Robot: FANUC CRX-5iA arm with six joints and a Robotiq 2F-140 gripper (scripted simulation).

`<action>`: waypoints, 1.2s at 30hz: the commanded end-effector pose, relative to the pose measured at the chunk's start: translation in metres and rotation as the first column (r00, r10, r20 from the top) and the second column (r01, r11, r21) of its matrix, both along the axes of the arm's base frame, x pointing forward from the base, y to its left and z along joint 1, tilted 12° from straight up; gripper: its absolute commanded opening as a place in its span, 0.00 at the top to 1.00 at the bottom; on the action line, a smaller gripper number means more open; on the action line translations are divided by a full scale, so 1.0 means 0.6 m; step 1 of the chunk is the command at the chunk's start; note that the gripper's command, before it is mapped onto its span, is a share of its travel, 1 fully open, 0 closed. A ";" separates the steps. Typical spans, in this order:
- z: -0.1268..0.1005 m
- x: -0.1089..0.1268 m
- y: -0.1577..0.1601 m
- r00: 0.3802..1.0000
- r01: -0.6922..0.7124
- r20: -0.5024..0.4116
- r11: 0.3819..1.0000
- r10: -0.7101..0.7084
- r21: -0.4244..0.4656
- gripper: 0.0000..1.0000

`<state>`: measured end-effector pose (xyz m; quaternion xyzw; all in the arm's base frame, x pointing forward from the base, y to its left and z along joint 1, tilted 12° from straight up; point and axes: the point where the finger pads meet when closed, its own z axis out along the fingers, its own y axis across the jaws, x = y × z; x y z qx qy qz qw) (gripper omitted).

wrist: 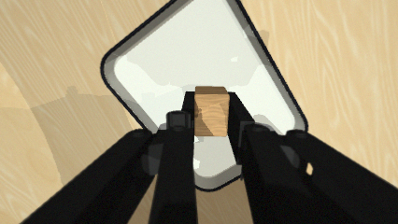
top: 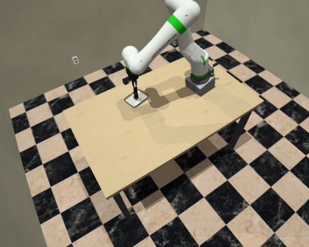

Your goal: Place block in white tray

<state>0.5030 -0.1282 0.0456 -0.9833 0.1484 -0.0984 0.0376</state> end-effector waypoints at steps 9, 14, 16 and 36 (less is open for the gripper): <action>-0.025 0.006 0.001 1.000 0.000 0.001 1.000 0.000 0.000 0.90; -0.027 0.007 0.001 1.000 0.000 0.001 1.000 0.000 0.000 0.90; -0.027 0.007 0.001 1.000 0.000 0.001 1.000 0.000 0.000 0.90; -0.028 0.007 0.001 1.000 0.000 0.001 1.000 0.000 0.000 0.90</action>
